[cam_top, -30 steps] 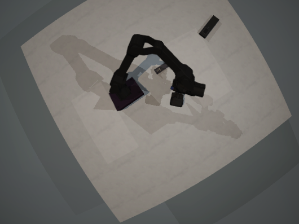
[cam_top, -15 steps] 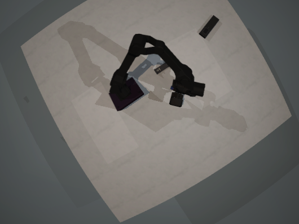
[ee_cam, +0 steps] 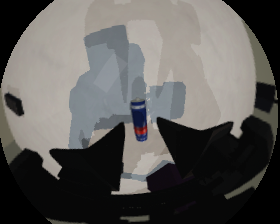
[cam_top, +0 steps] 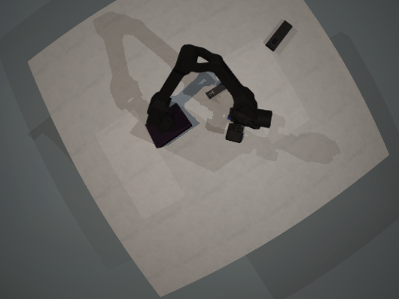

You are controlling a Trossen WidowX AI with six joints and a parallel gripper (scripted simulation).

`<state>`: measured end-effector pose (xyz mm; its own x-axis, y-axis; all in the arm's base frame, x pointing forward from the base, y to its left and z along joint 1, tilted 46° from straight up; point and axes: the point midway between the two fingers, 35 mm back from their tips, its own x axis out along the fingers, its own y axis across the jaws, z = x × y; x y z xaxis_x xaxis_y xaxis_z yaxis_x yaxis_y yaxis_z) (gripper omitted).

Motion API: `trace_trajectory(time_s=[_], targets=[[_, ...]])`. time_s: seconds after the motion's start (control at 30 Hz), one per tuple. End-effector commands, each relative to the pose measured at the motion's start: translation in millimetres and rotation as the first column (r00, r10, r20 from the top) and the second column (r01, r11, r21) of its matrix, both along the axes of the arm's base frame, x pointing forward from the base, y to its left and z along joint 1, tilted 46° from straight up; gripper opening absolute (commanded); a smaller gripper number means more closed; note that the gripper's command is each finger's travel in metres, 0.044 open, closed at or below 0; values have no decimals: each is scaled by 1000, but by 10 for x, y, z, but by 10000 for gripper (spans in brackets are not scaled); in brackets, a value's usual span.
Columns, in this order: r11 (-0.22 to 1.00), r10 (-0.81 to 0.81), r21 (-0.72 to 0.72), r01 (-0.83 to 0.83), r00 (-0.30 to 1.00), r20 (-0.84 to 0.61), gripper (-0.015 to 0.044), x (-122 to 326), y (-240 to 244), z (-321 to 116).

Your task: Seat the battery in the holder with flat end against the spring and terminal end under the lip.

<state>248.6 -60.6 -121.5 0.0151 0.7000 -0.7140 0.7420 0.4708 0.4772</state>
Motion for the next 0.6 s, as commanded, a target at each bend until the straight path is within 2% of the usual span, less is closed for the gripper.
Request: trace_trajectory(time_s=[0.0,0.2,0.37,0.57], targets=[[1000,-2,8,2,1000,-6,222,-14,74,-48],[1000,-2,9,2,1000,-6,222,-18,127,-95],[1000,-2,9,2,1000,-6,91,-18,127,-95],[1000,-2,9,2,1000,-6,60,-18,127,-95]])
